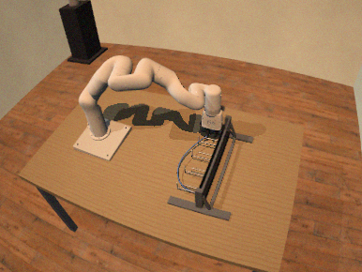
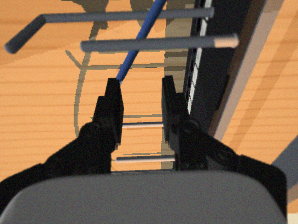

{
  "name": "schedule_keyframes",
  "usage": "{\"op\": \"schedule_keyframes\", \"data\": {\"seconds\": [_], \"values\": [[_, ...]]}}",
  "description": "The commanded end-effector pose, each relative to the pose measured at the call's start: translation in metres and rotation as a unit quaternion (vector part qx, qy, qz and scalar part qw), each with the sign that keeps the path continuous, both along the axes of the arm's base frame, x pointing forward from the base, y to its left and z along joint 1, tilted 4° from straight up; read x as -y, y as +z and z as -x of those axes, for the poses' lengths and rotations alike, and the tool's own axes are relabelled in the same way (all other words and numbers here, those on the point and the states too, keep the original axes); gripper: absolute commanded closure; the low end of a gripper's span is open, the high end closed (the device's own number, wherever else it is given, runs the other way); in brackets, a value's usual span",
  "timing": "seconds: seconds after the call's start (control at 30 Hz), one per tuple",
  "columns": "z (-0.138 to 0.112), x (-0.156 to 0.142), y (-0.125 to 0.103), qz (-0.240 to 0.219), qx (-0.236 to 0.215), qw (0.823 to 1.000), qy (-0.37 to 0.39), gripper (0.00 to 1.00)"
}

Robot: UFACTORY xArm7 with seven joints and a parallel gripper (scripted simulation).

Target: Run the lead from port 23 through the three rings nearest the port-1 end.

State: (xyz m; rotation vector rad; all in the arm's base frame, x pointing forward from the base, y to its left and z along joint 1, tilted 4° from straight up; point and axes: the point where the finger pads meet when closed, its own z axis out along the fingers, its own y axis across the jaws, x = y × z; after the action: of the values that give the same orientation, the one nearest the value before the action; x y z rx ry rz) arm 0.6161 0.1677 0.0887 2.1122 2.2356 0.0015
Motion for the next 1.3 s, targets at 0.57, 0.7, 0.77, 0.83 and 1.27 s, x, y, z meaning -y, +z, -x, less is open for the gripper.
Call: {"op": "schedule_keyframes", "data": {"seconds": [0.57,0.7,0.77,0.83,1.27], "values": [[0.001,-0.003,0.052,-0.001,0.003,1.000,0.000,0.67],[0.001,-0.003,0.058,-0.001,0.003,1.000,0.000,0.67],[0.002,-0.003,0.063,-0.001,0.003,1.000,0.000,0.67],[0.002,-0.003,0.068,-0.001,0.003,1.000,0.000,0.67],[0.003,-0.004,0.079,-0.001,0.003,1.000,0.000,0.67]]}}
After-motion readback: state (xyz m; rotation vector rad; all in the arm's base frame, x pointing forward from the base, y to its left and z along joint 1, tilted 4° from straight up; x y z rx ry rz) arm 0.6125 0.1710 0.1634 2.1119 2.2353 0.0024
